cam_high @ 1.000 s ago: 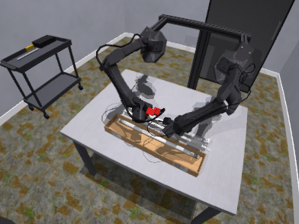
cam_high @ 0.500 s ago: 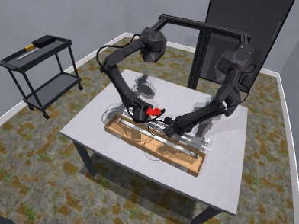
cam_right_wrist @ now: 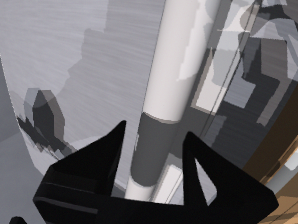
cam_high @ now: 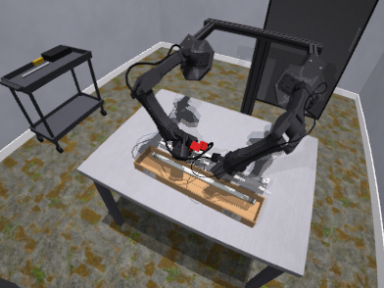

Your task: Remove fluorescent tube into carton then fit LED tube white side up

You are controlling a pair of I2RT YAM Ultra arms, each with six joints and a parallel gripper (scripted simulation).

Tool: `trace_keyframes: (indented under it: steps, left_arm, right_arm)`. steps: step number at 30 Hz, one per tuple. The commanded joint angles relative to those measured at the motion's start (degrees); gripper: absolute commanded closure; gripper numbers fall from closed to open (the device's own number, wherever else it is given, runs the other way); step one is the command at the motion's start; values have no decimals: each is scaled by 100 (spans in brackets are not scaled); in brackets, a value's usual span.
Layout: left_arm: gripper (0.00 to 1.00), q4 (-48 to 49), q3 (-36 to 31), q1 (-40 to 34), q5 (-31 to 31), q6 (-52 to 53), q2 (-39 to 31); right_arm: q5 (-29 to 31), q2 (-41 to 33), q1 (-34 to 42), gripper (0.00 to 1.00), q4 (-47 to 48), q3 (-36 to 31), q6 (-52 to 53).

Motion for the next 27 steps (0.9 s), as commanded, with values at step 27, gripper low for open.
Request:
trace_keyframes:
  steps: [27]
  left_arm:
    - [89,62,-126,-98,120,85,-90]
  right_arm:
    - [-116,130,124,89,94,3,-82]
